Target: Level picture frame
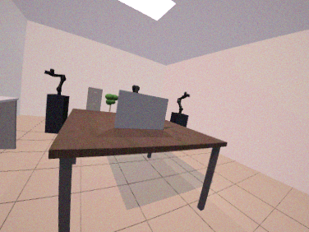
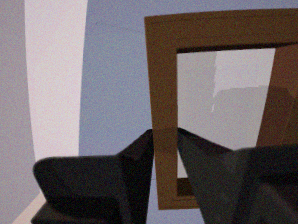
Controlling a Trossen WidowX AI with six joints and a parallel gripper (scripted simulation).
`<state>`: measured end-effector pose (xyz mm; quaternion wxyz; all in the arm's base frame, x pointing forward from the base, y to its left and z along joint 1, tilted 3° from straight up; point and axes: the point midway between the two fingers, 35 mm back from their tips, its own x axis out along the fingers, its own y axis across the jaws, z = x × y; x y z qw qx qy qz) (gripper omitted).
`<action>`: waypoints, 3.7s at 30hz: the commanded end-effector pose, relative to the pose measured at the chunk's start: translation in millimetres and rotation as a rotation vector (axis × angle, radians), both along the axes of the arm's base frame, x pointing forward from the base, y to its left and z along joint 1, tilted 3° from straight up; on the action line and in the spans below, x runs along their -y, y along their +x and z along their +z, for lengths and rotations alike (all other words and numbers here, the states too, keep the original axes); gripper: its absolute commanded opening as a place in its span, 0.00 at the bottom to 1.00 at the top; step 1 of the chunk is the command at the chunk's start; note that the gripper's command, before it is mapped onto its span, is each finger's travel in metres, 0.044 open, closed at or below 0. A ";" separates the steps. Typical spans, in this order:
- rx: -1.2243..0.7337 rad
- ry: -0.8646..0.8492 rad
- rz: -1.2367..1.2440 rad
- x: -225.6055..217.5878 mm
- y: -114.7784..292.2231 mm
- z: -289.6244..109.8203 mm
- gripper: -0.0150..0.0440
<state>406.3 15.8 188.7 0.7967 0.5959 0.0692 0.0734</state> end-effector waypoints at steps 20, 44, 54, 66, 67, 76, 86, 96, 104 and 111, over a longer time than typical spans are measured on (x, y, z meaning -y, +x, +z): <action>-0.019 0.093 -0.002 0.2 0.1 -0.5 0.25; -0.045 0.217 -0.005 0.5 0.2 -0.5 0.25; -0.056 0.272 -0.006 0.6 0.2 -0.5 0.25; -0.061 0.302 -0.009 0.7 0.2 -0.3 0.34; -0.061 0.302 -0.009 0.7 0.2 -0.3 0.39; -0.061 0.302 -0.009 0.7 0.2 -0.3 0.69; -0.021 0.074 0.001 18.9 -74.2 3.5 0.69; -0.002 -0.005 -0.001 28.5 -104.6 11.4 0.69; 0.005 -0.084 0.005 37.6 -154.5 32.4 0.69; 0.011 -0.125 0.008 33.5 -184.0 36.5 0.69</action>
